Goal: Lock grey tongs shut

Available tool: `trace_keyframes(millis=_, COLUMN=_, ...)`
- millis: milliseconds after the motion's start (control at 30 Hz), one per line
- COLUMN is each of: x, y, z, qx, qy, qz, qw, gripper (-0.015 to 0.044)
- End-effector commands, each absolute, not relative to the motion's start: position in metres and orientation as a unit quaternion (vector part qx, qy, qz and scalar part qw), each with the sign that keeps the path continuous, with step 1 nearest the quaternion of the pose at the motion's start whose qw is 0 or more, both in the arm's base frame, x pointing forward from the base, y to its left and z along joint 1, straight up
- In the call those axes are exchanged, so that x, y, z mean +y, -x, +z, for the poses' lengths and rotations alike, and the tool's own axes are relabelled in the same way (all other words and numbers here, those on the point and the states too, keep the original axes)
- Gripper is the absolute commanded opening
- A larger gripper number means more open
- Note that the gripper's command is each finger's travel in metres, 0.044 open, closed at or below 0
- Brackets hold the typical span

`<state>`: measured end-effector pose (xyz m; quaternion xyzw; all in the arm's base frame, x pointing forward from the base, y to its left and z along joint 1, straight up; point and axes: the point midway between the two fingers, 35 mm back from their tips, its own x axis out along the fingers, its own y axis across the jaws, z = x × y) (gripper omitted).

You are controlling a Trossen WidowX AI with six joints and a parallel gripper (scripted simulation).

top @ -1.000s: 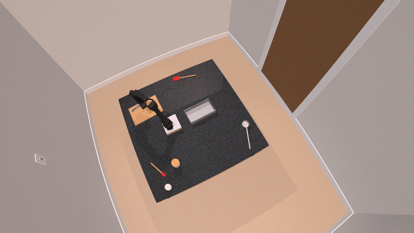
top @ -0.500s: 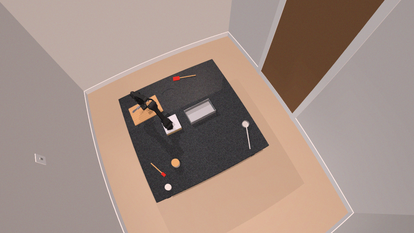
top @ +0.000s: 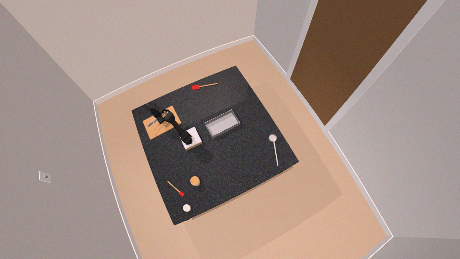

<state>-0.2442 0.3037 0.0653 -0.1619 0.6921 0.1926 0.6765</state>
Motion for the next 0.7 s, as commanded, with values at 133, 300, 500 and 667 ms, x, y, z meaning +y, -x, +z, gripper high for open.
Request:
trace_keyframes(millis=133, x=0.302, y=0.242, z=0.052, qx=0.691, qy=0.161, qz=0.19, qw=0.679, gripper=-0.015)
trace_keyframes(millis=300, x=0.301, y=0.241, z=0.045, qx=0.691, qy=0.161, qz=0.19, qw=0.679, gripper=-0.015)
trace_keyframes(millis=500, x=0.302, y=0.242, z=0.047, qx=0.692, qy=0.163, qz=0.192, qw=0.677, gripper=-0.0071)
trace_keyframes(millis=667, x=0.302, y=0.242, z=0.047, qx=0.692, qy=0.163, qz=0.192, qw=0.677, gripper=0.006)
